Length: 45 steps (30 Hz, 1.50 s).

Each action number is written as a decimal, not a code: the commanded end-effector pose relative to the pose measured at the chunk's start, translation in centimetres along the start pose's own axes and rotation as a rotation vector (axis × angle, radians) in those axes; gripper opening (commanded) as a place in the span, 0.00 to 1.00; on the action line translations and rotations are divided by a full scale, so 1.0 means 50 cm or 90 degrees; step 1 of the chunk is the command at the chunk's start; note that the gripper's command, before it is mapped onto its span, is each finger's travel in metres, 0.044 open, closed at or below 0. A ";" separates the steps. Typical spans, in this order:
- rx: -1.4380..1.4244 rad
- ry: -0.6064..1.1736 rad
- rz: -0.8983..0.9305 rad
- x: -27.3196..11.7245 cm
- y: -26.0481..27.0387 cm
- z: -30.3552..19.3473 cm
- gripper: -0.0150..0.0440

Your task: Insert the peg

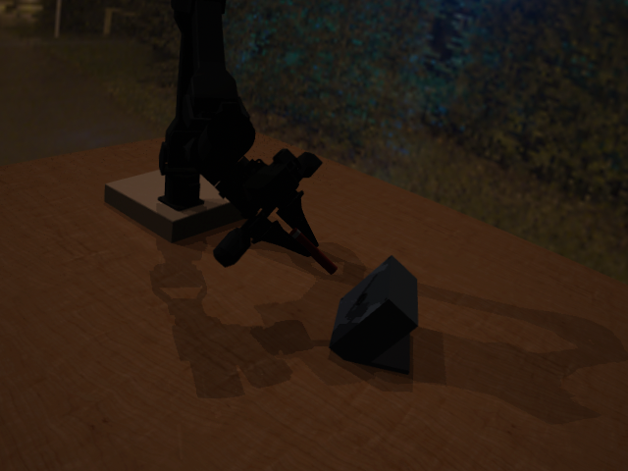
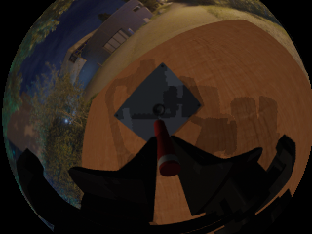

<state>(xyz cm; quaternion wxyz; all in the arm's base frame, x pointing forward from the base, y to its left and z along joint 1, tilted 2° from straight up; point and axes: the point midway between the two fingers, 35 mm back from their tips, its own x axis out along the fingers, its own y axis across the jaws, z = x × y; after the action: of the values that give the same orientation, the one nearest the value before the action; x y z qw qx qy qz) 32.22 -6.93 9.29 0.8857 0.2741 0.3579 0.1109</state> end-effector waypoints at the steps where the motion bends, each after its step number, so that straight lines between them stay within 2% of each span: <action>1: 0.003 -0.003 -0.001 0.008 -0.003 0.000 0.25; 45: -0.008 -0.030 0.007 0.095 -0.008 0.003 0.25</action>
<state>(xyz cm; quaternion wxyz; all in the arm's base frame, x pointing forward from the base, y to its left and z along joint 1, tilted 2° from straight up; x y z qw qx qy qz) 35.58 -5.47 6.52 0.8951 0.2719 0.3348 0.1131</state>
